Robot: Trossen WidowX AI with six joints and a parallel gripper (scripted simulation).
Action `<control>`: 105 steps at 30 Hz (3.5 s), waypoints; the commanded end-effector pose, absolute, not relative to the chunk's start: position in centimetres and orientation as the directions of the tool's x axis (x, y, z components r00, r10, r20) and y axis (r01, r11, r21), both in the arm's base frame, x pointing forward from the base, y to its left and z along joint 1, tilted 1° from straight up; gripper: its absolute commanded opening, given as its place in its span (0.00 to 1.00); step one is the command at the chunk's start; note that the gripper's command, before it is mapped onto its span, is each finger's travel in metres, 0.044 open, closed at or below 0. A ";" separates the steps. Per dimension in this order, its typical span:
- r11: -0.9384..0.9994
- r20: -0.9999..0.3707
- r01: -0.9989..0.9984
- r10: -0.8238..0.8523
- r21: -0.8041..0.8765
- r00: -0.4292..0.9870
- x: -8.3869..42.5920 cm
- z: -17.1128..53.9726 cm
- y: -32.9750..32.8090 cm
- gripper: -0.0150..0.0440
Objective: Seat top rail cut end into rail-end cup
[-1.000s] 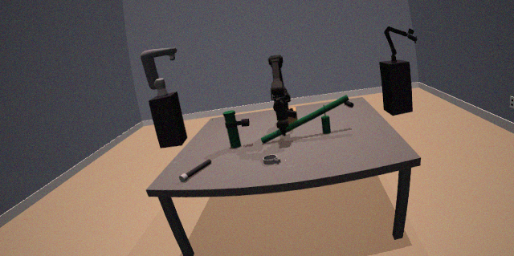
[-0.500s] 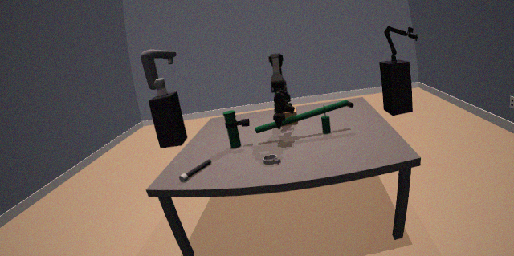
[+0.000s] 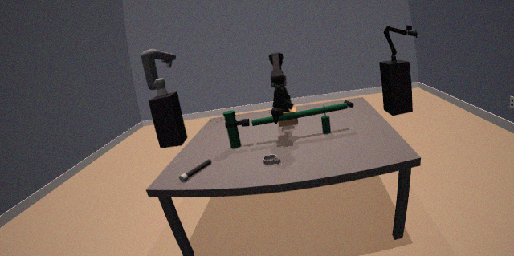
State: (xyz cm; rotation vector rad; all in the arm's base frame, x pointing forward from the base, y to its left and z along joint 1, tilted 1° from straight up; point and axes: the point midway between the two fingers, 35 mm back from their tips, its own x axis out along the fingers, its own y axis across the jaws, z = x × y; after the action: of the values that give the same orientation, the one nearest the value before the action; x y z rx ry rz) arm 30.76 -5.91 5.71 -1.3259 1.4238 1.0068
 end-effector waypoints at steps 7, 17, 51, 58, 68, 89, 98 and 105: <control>0.085 -0.969 -0.996 -0.248 -0.021 0.000 30.8 5.9 -6.0 0.25; 0.085 -0.969 -0.996 -0.248 -0.022 0.000 31.1 6.5 -6.3 0.25; 0.081 -0.972 -0.997 -0.233 -0.007 -0.012 30.8 6.2 -8.0 0.25; 0.081 -0.972 -0.997 -0.233 -0.007 -0.012 30.8 6.2 -8.0 0.25; 0.081 -0.971 -0.997 -0.238 -0.007 -0.013 30.8 6.3 -8.1 0.25; 0.079 -0.969 -0.997 -0.247 -0.007 -0.013 30.8 6.7 -8.3 0.25; 0.079 -0.969 -0.997 -0.247 -0.007 -0.013 30.8 6.8 -8.5 0.25; 0.079 -0.969 -0.997 -0.247 -0.007 -0.013 30.9 6.9 -8.5 0.25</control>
State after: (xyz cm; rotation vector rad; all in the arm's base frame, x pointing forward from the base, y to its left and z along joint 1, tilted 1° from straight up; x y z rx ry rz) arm 30.76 -8.17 6.43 -1.3161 1.4233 1.0352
